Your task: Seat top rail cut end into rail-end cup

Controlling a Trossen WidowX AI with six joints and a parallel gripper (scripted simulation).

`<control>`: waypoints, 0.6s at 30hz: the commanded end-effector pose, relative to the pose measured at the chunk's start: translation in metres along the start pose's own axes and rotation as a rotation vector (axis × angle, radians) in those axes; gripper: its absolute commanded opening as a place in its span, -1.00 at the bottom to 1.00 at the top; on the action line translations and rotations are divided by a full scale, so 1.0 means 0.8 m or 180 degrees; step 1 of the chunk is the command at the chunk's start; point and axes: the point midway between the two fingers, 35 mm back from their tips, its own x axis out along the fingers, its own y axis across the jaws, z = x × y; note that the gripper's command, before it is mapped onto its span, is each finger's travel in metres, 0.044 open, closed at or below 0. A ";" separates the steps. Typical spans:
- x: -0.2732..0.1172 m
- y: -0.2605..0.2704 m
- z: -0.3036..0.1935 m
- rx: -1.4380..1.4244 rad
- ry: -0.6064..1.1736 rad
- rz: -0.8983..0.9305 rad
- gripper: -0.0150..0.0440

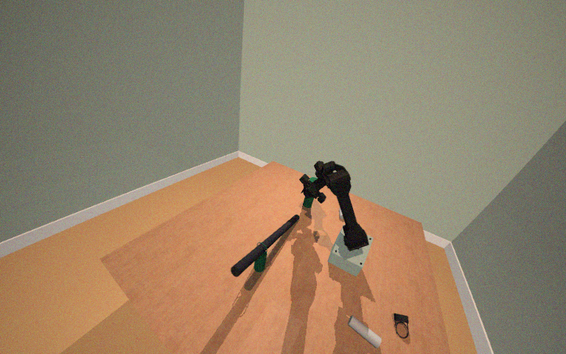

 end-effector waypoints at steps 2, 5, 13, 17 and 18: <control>0.000 0.000 0.000 0.0000 0.0001 0.0000 -0.49; 0.000 0.000 0.000 0.0000 0.0001 0.0000 -0.49; 0.000 0.000 0.000 0.0000 0.0001 0.0000 0.13; -0.002 -0.001 0.002 0.0003 0.0002 0.0000 0.49; -0.003 -0.002 0.003 0.0005 0.0003 0.0000 0.58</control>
